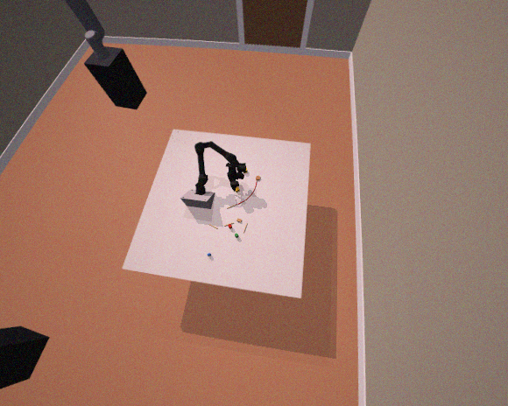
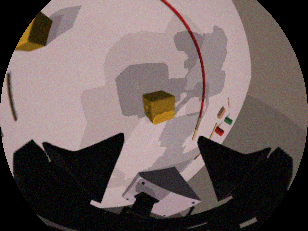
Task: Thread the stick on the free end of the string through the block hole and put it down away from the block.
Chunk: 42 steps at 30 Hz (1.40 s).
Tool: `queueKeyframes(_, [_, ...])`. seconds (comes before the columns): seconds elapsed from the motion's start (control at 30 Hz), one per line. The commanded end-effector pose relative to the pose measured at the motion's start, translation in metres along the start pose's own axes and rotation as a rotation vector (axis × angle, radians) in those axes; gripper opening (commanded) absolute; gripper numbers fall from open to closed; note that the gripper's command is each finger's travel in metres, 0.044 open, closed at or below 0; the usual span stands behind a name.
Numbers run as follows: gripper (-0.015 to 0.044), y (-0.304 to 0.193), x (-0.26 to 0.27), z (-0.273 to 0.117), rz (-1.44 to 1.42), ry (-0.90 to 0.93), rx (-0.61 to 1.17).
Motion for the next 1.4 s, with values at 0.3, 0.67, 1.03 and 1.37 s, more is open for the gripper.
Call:
queueKeyframes(0.3, [0.0440, 0.003, -0.041, -0.001, -1.018, 0.226, -0.298])
queueKeyframes(0.67, [0.0440, 0.000, -0.057, -0.002, -1.444, 0.170, -0.501])
queueKeyframes(1.03, [0.0440, 0.000, -0.057, -0.002, -1.450, 0.168, -0.503])
queueKeyframes(1.37, [0.0440, 0.000, -0.057, -0.002, -1.450, 0.168, -0.503])
Point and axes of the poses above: the point midway between the two fingers, 35 mm back from their tips, its own z axis out along the fingers, its own x axis across the jaws, y = z × x, the point moved 6 cm from there along -z, back along the fingers, and after that the axes turned 10 degrees about -z, right-handed, at the moved point
